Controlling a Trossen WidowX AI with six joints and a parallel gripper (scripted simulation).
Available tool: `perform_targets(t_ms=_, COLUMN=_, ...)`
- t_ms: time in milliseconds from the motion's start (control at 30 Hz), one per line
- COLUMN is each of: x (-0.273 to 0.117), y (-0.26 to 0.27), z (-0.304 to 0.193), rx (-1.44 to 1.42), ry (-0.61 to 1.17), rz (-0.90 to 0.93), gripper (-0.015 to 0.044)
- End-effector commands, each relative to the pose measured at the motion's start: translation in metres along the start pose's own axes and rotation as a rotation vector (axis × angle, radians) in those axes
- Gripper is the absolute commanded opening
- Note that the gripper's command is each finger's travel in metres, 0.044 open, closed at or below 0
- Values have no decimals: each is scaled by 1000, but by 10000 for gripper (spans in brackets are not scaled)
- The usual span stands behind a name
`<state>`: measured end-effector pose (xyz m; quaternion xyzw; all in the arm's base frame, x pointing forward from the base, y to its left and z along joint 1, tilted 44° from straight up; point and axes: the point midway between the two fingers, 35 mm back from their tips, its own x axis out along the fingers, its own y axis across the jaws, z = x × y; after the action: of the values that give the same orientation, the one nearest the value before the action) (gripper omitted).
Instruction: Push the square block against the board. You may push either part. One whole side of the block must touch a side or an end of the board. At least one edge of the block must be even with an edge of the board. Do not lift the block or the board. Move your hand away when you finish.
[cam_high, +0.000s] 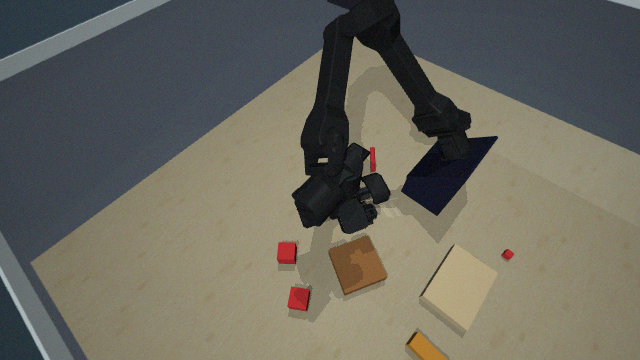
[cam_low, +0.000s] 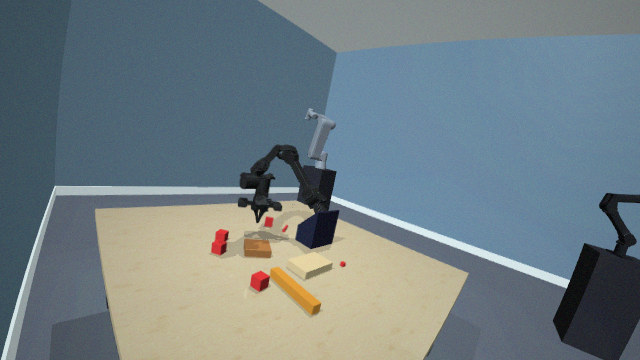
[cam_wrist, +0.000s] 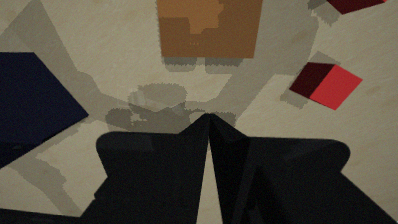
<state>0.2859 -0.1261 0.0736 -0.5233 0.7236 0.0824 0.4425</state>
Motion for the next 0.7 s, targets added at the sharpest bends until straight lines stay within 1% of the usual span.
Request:
perform_targets(t_ms=0, x=-23, y=-1, z=3, rx=0, ry=-1, rz=-1, gripper=0)
perform_targets(t_ms=67, x=-44, y=0, z=2, rx=-2, ry=1, rz=0, gripper=0)
perform_targets(t_ms=100, x=-47, y=0, z=2, rx=-3, ry=2, rz=0, gripper=0)
perform_targets(t_ms=667, x=-47, y=0, z=2, rx=-3, ry=2, rz=0, gripper=0)
